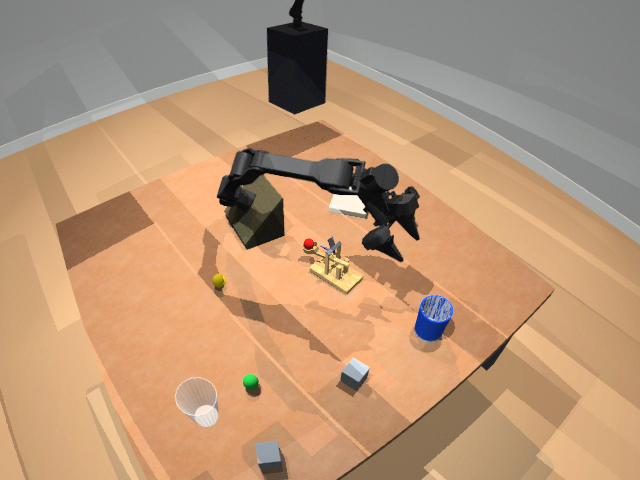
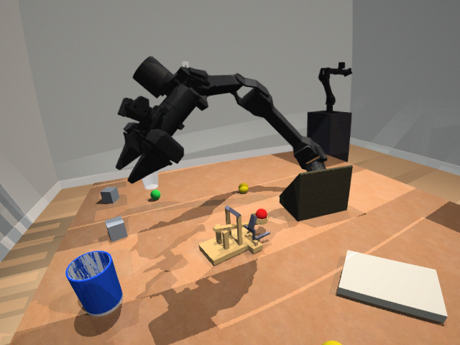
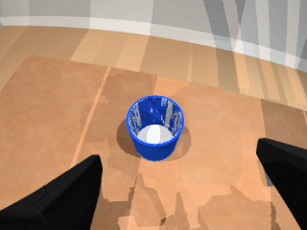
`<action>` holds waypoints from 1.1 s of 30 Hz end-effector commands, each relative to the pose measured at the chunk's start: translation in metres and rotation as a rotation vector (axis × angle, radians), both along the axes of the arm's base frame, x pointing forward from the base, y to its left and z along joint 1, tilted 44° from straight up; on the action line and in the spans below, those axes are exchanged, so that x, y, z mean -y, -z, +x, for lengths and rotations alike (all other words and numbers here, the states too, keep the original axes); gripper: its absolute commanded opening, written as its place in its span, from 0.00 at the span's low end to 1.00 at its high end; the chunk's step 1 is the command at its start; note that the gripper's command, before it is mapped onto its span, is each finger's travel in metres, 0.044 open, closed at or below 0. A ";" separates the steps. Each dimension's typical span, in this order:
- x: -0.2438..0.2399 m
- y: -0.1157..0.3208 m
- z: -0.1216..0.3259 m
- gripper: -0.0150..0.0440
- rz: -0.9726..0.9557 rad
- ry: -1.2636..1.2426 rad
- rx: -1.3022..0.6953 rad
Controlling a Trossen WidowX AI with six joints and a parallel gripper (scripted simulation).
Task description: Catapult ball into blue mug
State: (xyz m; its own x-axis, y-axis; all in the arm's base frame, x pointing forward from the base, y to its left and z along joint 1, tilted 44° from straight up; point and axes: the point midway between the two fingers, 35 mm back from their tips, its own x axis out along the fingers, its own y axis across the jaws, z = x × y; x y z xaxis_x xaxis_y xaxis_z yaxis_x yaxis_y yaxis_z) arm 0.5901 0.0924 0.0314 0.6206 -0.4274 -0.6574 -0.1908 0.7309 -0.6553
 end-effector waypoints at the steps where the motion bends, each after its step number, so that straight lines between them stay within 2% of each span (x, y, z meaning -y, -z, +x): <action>1: 0.001 0.001 0.001 1.00 -0.007 0.001 0.002; 3: 0.001 0.001 0.001 1.00 -0.007 0.001 0.002; 20: 0.001 0.001 0.001 0.25 -0.007 0.001 0.002; 33: -0.002 0.009 -0.006 0.25 -0.031 -0.013 -0.037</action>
State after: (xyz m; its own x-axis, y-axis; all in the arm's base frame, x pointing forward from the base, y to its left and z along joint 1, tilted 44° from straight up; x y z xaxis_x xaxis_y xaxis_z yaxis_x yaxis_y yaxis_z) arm 0.5903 0.0923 0.0306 0.6200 -0.4296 -0.6566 -0.1926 0.7279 -0.6581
